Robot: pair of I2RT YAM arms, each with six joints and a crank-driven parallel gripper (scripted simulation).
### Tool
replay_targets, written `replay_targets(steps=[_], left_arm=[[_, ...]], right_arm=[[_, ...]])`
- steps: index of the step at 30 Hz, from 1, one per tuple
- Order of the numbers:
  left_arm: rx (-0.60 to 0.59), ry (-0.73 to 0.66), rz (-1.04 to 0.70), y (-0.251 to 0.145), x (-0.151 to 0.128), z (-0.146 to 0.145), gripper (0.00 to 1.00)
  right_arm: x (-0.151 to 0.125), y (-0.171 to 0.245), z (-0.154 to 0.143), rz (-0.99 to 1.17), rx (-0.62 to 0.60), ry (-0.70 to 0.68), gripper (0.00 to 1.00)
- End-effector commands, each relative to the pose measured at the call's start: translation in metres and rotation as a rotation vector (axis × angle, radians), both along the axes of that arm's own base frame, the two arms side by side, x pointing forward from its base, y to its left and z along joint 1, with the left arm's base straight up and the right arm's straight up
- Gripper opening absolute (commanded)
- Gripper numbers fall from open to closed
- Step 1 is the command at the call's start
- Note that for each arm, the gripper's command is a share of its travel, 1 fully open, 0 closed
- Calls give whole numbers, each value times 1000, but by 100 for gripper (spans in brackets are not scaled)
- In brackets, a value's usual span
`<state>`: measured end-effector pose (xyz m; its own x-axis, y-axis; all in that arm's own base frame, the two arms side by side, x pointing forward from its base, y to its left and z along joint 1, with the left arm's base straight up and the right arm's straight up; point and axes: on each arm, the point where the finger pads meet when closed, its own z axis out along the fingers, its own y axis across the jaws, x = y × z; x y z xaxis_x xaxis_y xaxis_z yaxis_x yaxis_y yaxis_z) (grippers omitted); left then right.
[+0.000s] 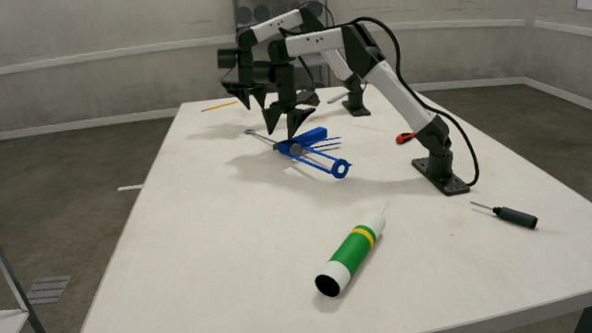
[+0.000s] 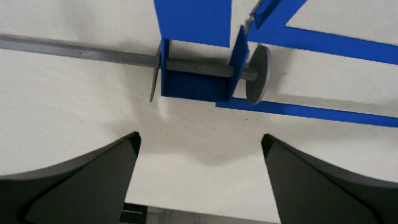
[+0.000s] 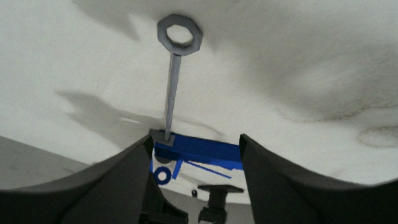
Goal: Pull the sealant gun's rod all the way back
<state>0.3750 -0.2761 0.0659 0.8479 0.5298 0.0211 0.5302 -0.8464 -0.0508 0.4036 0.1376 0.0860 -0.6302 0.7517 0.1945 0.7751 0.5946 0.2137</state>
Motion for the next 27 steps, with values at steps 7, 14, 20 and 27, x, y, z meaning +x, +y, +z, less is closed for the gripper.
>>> replay_targets(steps=[7,14,20,27], left_arm=[[-5,0,9,-1,1,0,100],[-5,0,11,-1,1,-7,100],[-5,0,11,0,1,-13,100],[-5,0,12,1,1,-23,100]], right_arm=[[1,-1,-1,8,-9,-15,70],[1,-1,-1,8,-9,-15,70],[1,-1,-1,8,-9,-15,70],[2,3,1,7,13,-18,70]])
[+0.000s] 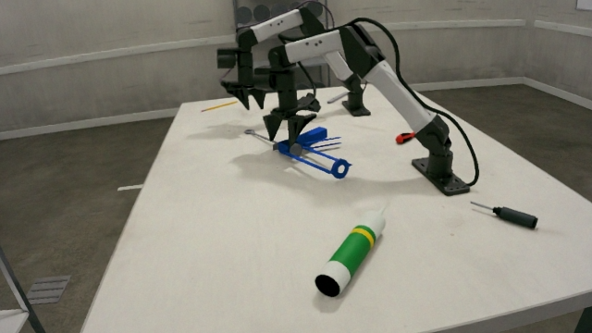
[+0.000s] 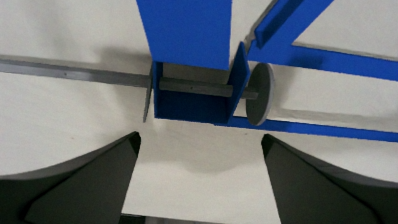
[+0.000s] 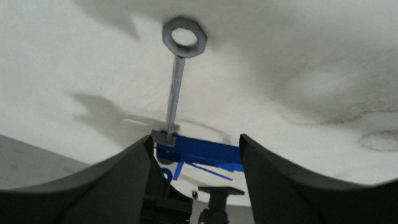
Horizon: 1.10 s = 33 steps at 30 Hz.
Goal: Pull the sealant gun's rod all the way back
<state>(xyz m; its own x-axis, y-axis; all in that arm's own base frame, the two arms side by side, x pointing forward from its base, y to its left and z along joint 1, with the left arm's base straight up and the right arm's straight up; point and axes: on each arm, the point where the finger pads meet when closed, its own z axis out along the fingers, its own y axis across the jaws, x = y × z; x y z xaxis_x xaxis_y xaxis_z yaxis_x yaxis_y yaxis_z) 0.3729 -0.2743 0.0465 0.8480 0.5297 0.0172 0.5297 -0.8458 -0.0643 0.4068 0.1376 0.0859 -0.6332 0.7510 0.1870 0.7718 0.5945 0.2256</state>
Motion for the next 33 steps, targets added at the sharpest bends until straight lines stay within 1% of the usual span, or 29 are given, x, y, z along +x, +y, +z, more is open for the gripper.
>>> replay_targets(steps=[1,5,6,7,9,13,14,15,18,19,24,26,28,29,30,31,33], left_arm=[[-14,-10,12,-1,3,-6,100],[-14,-10,13,0,3,-12,100],[-14,-10,13,0,3,-13,100],[-14,-10,13,0,3,-15,100],[-14,-10,13,0,3,-15,100],[-14,-10,14,1,3,-21,100],[5,10,14,3,1,-35,100],[5,10,14,3,1,-35,100],[5,10,14,3,1,-35,73],[-2,16,14,2,0,-35,71],[-2,16,9,0,-1,-35,63],[-2,16,9,0,-1,-35,63],[-10,7,9,-3,1,-32,60],[-10,7,9,-3,1,-32,48],[-2,16,9,0,-1,-35,58],[-7,-12,9,0,1,-17,58],[-1,-13,9,2,1,-16,58]], right_arm=[[-3,4,1,-1,16,5,70],[-6,9,5,-23,52,34,70],[-7,12,0,-31,63,56,70],[-8,14,1,-39,78,62,70],[-8,14,1,-39,78,62,70],[-9,24,9,-76,143,95,70],[-9,27,11,-85,161,102,70],[-9,30,13,-94,178,107,70],[-9,37,18,-118,224,130,70],[-9,39,20,-125,237,138,70],[-10,46,27,-153,289,166,70],[-10,46,27,-153,289,166,70],[-10,48,30,-162,306,176,70],[-11,49,30,-165,310,181,70],[-11,49,31,-167,314,184,70],[-11,50,31,-168,316,184,70],[-11,50,32,-171,322,189,70]])
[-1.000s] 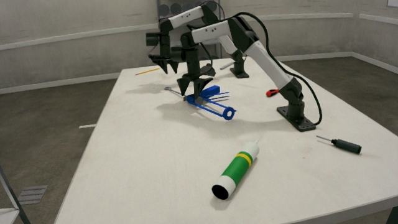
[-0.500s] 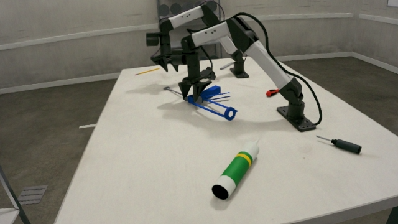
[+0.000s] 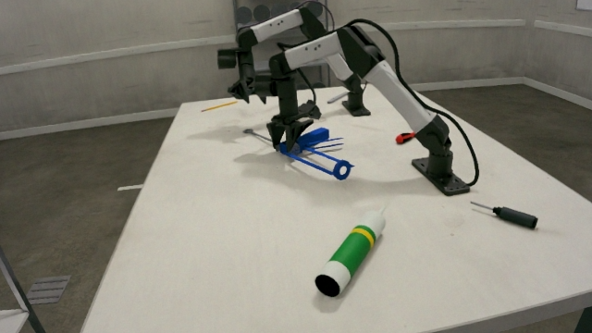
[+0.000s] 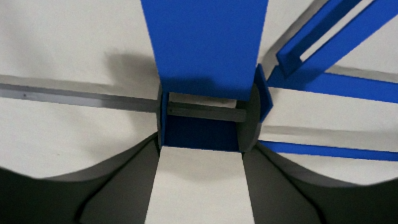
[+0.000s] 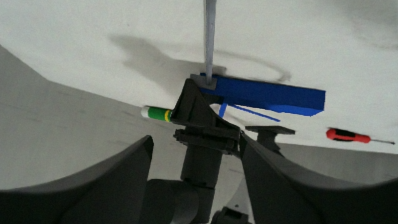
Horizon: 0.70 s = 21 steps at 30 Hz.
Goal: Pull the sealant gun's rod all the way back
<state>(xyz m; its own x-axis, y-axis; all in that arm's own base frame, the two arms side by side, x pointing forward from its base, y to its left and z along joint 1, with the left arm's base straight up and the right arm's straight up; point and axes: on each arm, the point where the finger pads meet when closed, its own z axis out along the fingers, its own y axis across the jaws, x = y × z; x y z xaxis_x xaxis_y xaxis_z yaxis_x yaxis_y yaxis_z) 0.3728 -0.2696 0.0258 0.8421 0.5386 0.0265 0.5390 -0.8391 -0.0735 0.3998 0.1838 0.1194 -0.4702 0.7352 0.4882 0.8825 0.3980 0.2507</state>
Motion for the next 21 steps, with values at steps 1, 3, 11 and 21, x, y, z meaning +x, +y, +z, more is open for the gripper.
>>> replay_targets(steps=[1,3,11,21], left_arm=[[-14,-10,-2,-3,1,5,58],[-14,-10,-2,-3,1,5,58],[-15,-5,3,-5,-1,9,83],[7,30,-1,-10,-5,18,83]], right_arm=[[-4,4,-1,-17,32,44,70],[-4,5,-1,-18,34,45,70],[-4,5,-1,-18,35,46,70],[-4,5,-1,-18,35,46,70]])
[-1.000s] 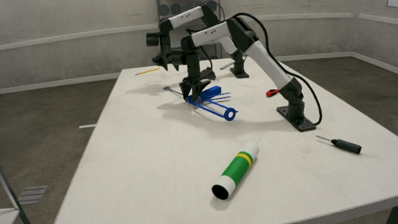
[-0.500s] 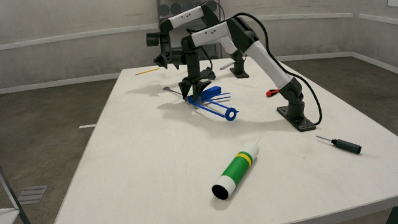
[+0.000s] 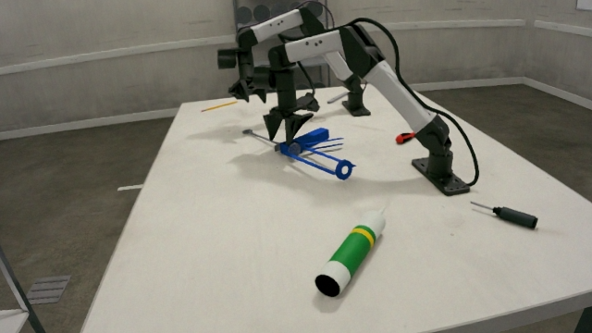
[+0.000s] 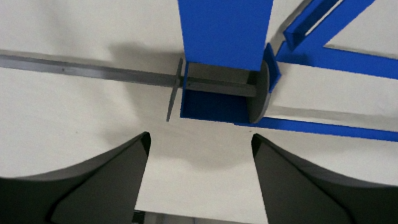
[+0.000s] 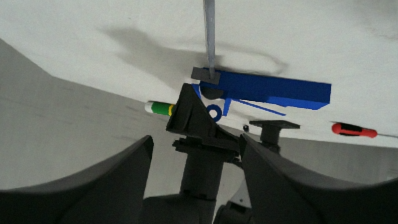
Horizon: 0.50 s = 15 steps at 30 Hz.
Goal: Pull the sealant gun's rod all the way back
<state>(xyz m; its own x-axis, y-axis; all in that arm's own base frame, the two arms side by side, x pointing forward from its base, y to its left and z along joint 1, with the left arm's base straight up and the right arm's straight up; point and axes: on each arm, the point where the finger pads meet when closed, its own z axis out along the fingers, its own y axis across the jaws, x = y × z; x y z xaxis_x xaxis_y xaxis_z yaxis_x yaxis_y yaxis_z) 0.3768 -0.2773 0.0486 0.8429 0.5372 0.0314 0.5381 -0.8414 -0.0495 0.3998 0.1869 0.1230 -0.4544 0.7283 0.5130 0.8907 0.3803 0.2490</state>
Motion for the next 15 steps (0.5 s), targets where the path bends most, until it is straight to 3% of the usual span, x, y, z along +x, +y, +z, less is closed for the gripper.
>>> replay_targets(steps=[1,2,3,4,8,12,15], left_arm=[[25,48,1,-4,-8,1,83],[26,48,1,-4,-8,8,83],[31,16,6,-4,-2,9,95],[22,-11,23,0,2,19,100],[-2,-39,79,6,12,23,100],[-243,-47,308,0,22,36,100],[-323,-19,411,4,21,36,100]], right_arm=[[-4,2,-4,-5,10,33,70],[0,1,4,-1,6,-7,70],[0,1,4,-1,6,-7,70],[0,1,4,-1,6,-7,70],[0,1,4,-1,6,-7,70],[0,1,4,-1,6,-7,70],[0,1,4,-1,6,-7,70]])
